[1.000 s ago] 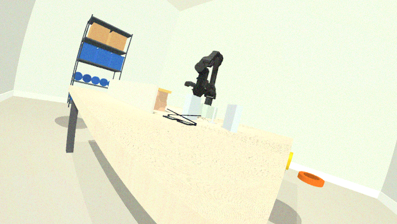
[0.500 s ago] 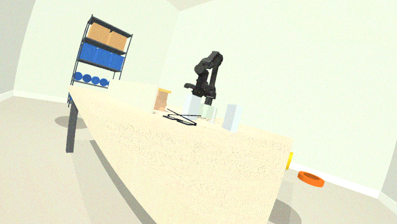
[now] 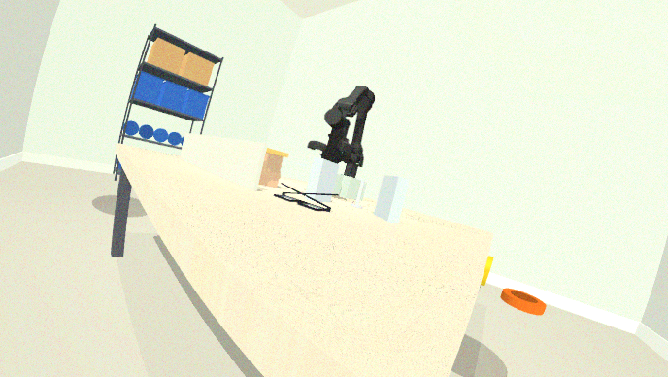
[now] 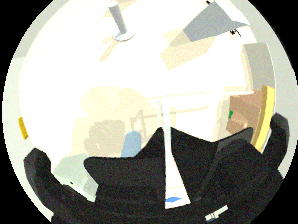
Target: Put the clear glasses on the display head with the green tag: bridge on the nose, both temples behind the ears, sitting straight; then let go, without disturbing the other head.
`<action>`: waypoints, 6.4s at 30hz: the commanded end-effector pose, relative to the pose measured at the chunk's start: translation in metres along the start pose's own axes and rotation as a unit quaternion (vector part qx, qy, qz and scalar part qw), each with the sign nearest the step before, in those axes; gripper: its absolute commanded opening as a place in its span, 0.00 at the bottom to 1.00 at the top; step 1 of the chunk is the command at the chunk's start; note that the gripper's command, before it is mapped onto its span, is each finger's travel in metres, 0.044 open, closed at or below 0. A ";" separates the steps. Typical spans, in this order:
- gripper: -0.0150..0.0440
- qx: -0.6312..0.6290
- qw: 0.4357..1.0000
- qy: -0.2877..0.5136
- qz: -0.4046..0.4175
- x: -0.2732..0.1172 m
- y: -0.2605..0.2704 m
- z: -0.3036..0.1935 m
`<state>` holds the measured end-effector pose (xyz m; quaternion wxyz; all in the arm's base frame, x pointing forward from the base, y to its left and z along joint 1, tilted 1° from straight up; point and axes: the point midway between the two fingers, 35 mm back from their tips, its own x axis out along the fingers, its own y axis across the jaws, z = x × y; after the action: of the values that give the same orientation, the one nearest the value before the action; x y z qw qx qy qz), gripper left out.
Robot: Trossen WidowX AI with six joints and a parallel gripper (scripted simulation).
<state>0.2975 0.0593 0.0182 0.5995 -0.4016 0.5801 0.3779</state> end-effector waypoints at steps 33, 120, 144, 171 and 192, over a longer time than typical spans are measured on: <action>0.25 -0.002 1.000 0.002 -0.003 0.002 -0.046 0.000; 0.25 -0.002 1.000 0.000 -0.008 0.003 -0.153 0.000; 0.25 -0.002 1.000 0.000 -0.008 0.007 -0.153 0.000; 0.44 -0.001 1.000 -0.009 0.010 -0.018 -0.153 0.001; 0.44 -0.001 1.000 -0.010 0.014 -0.032 -0.107 0.001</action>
<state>0.4050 0.0147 0.0504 0.5978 -0.3929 0.5793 0.3908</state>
